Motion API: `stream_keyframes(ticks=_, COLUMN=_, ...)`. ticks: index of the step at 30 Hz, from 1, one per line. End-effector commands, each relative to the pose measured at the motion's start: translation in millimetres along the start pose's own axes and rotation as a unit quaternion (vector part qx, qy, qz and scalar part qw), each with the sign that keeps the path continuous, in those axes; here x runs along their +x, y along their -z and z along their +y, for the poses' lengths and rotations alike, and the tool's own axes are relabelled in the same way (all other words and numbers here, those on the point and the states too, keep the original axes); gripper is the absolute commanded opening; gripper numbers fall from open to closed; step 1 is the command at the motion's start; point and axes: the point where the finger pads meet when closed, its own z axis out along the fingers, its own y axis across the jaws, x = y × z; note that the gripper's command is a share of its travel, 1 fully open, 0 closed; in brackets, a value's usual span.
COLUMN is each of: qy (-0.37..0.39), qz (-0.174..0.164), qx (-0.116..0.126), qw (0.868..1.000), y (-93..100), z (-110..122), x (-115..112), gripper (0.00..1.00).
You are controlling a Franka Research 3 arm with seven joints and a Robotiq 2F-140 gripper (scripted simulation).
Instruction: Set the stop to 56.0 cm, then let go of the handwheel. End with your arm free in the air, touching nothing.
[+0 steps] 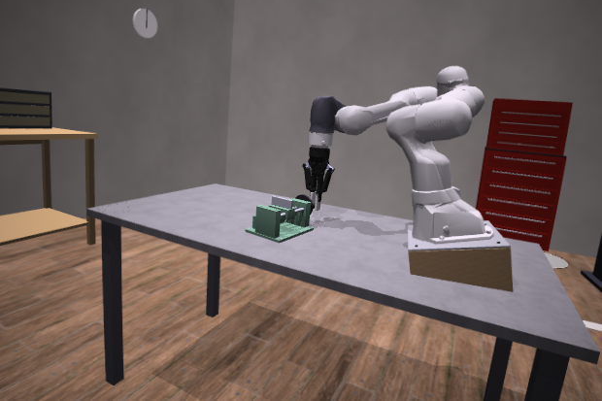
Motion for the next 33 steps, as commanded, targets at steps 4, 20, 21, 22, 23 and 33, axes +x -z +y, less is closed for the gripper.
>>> stream_keyframes(ticks=4, qy=0.001, qz=-0.002, qx=0.0, qw=1.0, y=4.4, z=-0.9, x=-0.6, gripper=0.04)
stream_keyframes(ticks=20, qy=0.001, qz=-0.002, qx=0.0, qw=1.0, y=8.9, z=-2.6, x=-0.6, gripper=0.04)
stream_keyframes(ticks=21, qy=0.001, qz=-0.002, qx=0.0, qw=1.0, y=8.9, z=-2.6, x=-0.6, gripper=0.04)
stream_keyframes(ticks=22, qy=0.001, qz=-0.002, qx=0.0, qw=1.0, y=8.9, z=-2.6, x=-0.6, gripper=0.04)
stream_keyframes(ticks=23, qy=0.001, qz=-0.002, qx=0.0, qw=1.0, y=9.1, z=-2.6, x=-0.6, gripper=0.04)
stream_keyframes(ticks=33, qy=0.001, qz=-0.002, qx=0.0, qw=1.0, y=10.2, z=-3.1, x=-0.6, gripper=0.04)
